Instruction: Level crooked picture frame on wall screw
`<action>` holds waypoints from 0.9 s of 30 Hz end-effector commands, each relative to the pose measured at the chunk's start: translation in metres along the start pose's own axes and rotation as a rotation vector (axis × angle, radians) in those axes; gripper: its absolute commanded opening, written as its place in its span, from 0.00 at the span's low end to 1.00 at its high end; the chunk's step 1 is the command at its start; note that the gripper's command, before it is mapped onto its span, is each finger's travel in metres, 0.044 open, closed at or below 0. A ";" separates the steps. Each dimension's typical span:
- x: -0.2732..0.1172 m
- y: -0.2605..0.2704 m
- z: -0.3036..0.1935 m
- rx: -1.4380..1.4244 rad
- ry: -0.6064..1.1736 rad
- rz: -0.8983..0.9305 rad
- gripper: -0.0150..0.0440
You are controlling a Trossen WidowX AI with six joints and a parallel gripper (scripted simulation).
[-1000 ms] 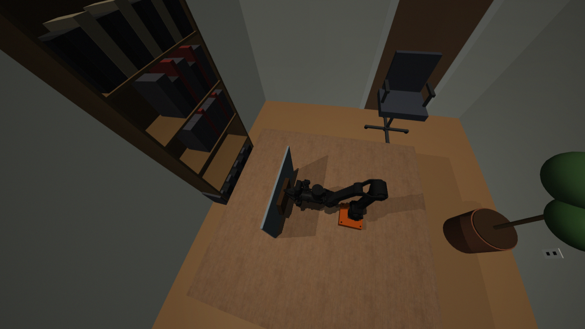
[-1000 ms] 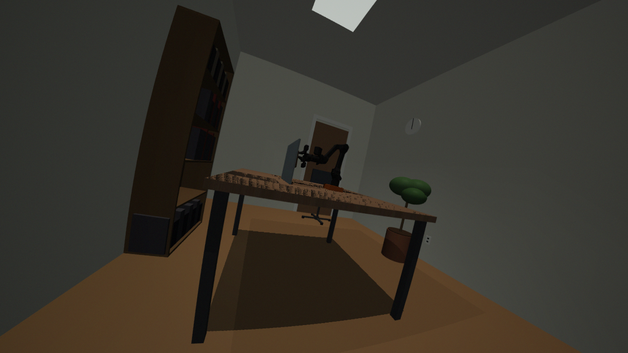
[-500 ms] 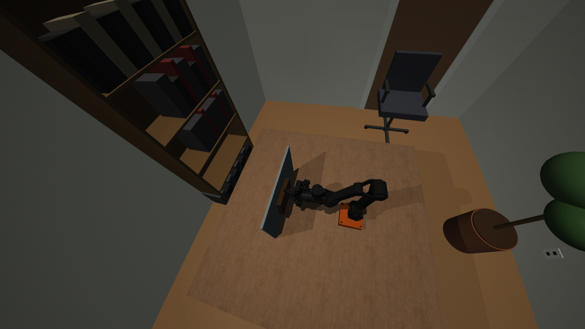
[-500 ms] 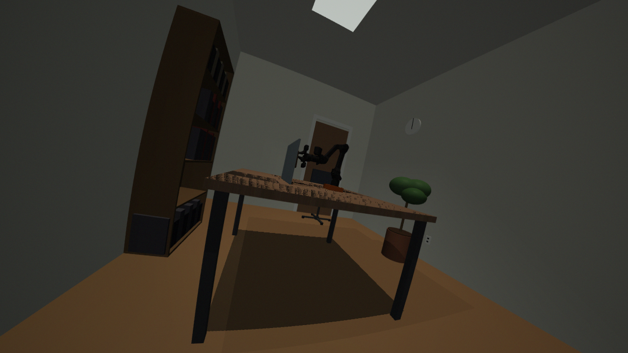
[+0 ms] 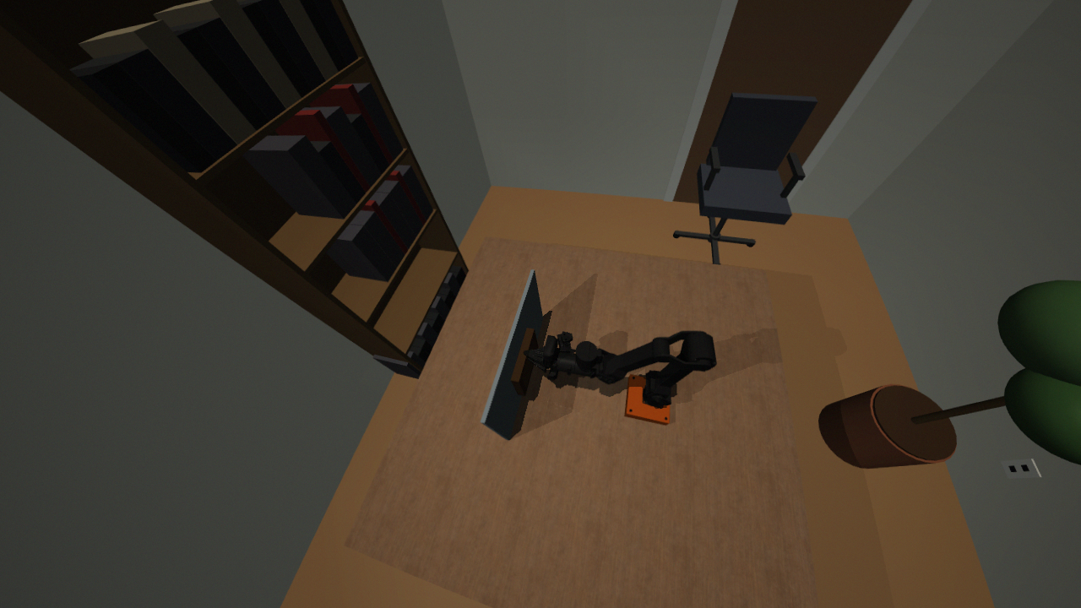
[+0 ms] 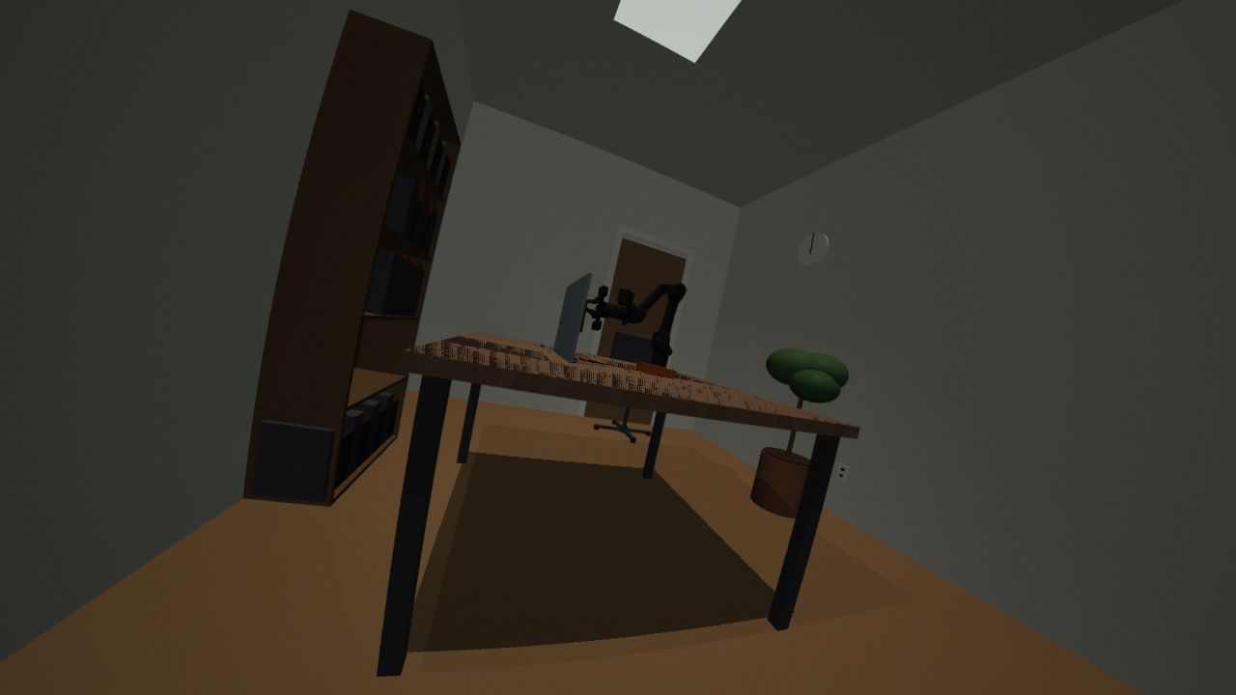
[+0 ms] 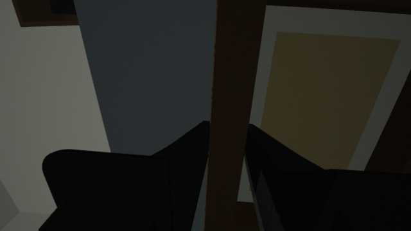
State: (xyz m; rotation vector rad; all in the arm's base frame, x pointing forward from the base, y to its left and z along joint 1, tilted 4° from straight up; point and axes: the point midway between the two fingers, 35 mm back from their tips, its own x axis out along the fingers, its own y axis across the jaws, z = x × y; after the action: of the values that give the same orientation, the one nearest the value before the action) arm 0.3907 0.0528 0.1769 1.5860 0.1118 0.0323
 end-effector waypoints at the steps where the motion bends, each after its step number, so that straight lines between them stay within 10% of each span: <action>1: 0.000 0.000 0.000 -0.025 -0.002 0.002 0.25; 10: 0.000 -0.001 0.000 -0.072 -0.003 0.002 0.25; 20: 0.000 -0.001 0.000 -0.052 -0.001 0.000 0.69; 27: -0.022 0.005 -0.001 -0.020 -0.002 0.001 0.69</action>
State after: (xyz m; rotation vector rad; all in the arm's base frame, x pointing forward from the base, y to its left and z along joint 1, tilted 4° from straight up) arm 0.3841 0.0528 0.1789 1.5431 0.1111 0.0351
